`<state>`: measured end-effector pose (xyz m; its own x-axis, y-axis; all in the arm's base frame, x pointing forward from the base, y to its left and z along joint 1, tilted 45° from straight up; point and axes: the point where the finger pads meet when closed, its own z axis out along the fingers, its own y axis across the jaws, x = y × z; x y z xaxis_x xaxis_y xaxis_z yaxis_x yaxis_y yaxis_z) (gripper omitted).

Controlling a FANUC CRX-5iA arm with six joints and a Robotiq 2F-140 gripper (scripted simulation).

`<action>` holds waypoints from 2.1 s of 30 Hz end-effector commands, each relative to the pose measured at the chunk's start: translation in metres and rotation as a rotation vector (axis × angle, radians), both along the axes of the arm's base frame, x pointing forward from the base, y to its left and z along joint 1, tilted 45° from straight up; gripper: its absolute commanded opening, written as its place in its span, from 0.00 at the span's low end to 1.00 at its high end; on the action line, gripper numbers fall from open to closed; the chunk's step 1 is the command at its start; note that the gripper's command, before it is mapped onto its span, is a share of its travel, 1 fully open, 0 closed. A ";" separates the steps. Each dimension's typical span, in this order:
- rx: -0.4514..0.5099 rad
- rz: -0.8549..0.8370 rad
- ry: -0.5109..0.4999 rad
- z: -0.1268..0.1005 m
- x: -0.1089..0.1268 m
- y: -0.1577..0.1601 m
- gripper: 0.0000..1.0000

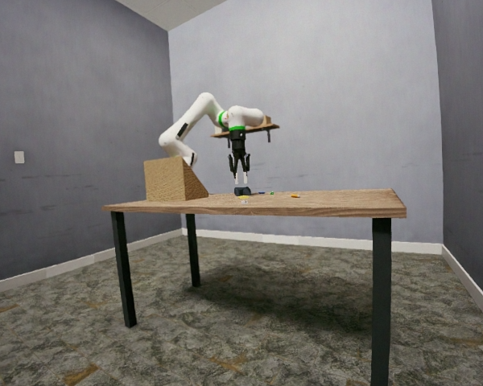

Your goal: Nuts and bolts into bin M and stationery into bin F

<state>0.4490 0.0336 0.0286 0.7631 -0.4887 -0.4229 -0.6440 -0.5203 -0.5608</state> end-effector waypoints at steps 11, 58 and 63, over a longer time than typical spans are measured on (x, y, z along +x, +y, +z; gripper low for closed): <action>0.008 0.007 0.001 -0.066 0.055 -0.070 0.40; 0.008 0.007 0.001 -0.061 0.051 -0.065 0.40; 0.008 0.007 0.001 -0.061 0.051 -0.065 0.40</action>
<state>0.5004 -0.0313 -0.0328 0.7661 -0.4795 -0.4279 -0.6409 -0.5206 -0.5640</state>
